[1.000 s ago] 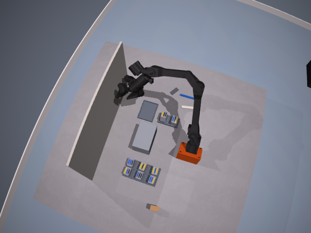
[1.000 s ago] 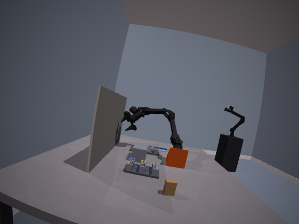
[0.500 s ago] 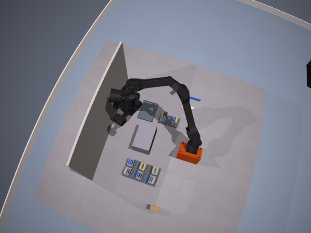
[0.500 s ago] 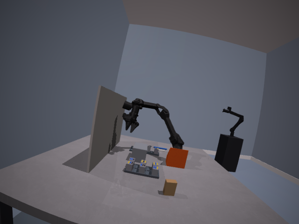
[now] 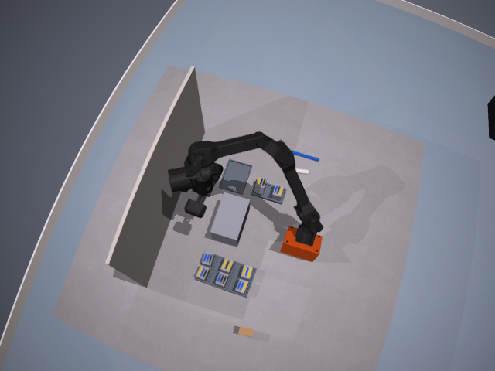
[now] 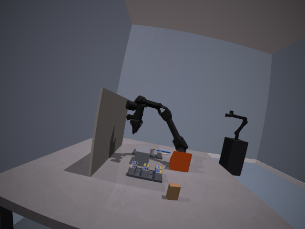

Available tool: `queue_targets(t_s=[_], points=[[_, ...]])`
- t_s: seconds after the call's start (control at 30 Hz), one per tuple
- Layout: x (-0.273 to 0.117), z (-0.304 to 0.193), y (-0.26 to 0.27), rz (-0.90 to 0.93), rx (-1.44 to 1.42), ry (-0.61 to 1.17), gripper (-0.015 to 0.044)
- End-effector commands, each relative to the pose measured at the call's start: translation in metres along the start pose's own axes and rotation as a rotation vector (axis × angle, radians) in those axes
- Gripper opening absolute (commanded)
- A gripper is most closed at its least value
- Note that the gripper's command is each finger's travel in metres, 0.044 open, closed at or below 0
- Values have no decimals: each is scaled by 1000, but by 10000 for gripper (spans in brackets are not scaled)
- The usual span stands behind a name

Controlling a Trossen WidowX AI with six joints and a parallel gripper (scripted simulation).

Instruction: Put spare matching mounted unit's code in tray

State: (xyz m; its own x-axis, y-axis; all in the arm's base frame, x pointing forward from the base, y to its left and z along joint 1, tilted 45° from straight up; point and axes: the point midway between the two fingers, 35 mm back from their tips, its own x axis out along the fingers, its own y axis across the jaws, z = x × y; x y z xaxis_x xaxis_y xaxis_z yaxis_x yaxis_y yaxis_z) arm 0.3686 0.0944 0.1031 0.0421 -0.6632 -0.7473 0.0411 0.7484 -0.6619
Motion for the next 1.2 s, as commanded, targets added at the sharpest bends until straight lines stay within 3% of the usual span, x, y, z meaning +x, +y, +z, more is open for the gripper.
queue_targets(t_s=[0.0,0.33,0.67,0.93,1.17], points=[[0,0,0,-11,-4,0,440],[0,-1,-2,-11,11,1,440],[24,-66,-122,-36,882,11,440],[49,-131,-172,-73,1450,2,440],[51,-136,-174,-77,1490,0,440]])
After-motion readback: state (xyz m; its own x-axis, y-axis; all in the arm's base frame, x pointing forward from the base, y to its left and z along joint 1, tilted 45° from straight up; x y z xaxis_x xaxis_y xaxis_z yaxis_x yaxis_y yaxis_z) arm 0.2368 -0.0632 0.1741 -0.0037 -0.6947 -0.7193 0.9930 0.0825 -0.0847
